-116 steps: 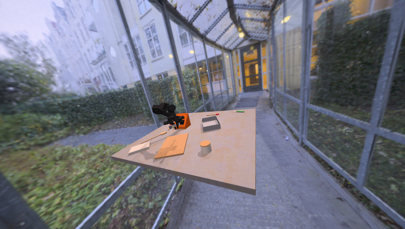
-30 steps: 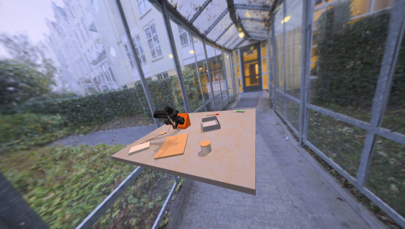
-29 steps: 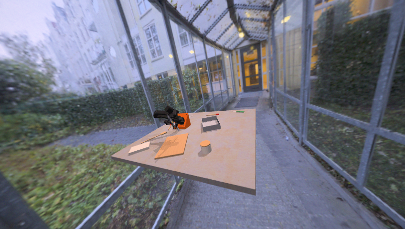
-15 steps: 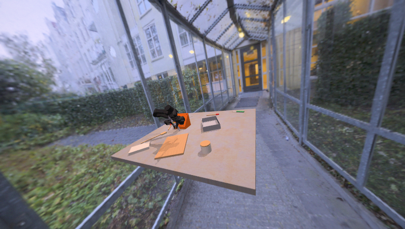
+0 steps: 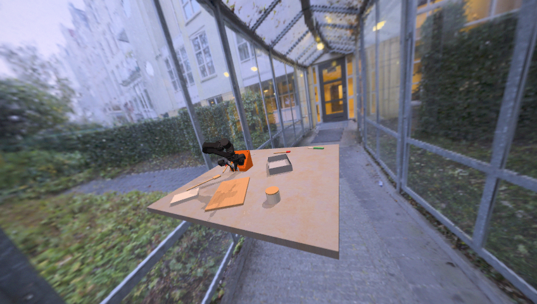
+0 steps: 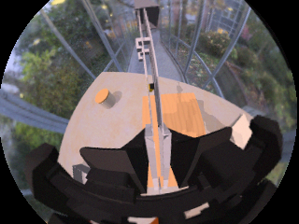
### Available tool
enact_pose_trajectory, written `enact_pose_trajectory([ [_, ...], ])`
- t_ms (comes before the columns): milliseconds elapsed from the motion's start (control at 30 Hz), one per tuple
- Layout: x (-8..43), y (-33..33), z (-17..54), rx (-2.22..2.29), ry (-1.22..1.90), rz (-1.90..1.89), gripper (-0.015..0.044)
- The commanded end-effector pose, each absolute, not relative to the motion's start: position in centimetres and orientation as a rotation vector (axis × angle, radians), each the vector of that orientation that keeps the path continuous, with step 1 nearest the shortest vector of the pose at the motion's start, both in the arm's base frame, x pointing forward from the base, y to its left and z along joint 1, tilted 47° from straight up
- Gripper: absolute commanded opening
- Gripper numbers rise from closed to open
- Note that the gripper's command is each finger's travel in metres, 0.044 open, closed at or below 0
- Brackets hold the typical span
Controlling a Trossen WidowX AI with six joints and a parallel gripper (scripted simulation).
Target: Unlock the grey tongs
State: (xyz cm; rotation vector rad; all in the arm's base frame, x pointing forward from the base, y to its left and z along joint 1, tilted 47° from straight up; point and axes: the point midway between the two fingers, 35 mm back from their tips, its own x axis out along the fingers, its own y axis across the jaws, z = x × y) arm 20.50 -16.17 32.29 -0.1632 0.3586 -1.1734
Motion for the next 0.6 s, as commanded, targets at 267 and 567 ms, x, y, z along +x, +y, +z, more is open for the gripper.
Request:
enact_pose_trajectory([
  [267, 20.99, -16.42, 32.68, -0.035, 0.476, -1.17, -0.015],
  [567, 20.5, -16.44, 32.71, 0.069, 0.575, -1.195, -0.015],
])
